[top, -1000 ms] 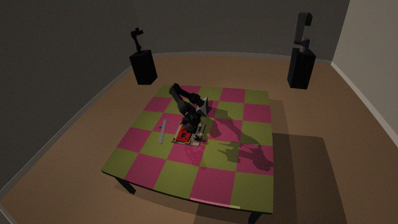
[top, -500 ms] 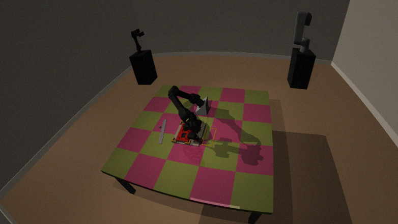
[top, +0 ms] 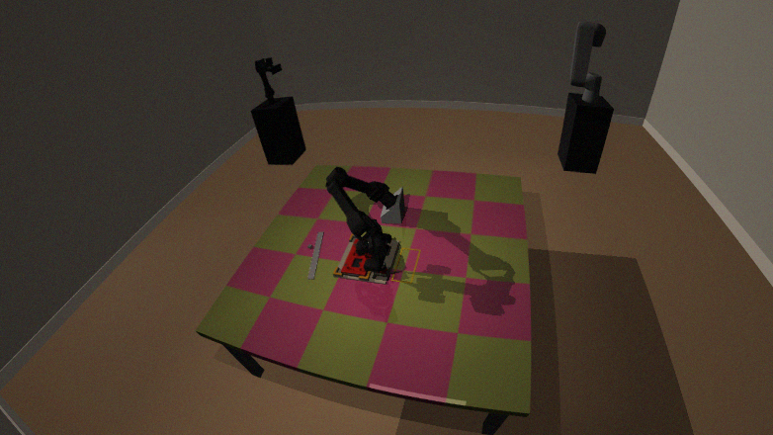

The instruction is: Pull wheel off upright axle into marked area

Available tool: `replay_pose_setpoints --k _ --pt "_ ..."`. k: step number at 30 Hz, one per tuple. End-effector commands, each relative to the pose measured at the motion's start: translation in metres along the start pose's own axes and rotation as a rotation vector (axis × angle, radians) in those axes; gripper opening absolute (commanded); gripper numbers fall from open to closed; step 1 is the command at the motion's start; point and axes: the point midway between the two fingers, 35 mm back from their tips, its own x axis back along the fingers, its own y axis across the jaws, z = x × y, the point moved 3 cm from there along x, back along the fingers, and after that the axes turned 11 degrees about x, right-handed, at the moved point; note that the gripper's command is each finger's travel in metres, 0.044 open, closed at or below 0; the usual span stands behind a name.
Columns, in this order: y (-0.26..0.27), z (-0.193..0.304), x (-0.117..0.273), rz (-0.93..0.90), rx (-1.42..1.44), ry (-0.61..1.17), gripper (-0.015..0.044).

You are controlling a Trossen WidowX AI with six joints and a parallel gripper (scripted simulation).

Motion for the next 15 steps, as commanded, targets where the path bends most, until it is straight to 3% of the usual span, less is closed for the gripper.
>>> replay_pose_setpoints --k 1,6,15 --pt "0.0001 0.0001 0.0006 0.0 -0.001 0.0 0.0115" --pt "0.0002 0.0001 0.0016 -0.001 -0.001 0.0 0.0" --pt "0.0003 0.0002 0.0046 -0.001 -0.001 0.0 0.0"
